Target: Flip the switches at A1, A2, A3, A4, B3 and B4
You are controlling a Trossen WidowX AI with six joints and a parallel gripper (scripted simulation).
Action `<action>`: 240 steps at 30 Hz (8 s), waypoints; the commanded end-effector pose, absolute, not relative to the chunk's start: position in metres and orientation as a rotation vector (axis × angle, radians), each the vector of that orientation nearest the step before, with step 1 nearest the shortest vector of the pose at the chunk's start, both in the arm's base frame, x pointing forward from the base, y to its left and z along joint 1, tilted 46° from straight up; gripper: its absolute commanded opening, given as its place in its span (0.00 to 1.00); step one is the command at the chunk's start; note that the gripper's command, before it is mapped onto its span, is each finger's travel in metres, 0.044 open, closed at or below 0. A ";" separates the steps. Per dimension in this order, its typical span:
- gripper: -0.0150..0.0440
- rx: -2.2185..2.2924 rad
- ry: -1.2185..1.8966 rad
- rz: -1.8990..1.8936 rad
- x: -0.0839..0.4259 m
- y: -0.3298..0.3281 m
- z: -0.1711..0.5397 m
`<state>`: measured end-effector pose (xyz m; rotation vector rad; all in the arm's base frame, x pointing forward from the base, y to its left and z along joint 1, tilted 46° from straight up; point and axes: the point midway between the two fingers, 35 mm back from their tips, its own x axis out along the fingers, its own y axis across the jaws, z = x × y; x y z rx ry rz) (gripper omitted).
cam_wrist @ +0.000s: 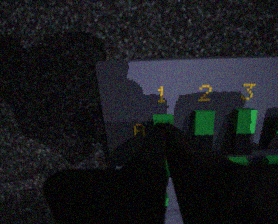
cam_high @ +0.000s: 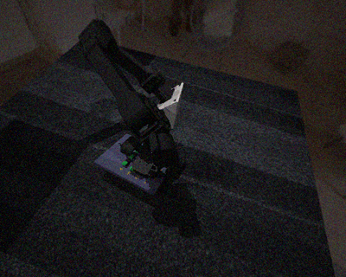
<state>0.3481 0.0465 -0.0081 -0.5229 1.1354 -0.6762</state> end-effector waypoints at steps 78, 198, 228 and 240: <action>0.25 -0.544 1.086 -0.659 0.321 0.028 0.008; 0.25 -0.546 1.087 -0.660 0.315 0.005 0.027; 0.25 -0.546 1.087 -0.660 0.316 0.003 0.026; 0.25 -0.546 1.086 -0.660 0.316 0.002 0.025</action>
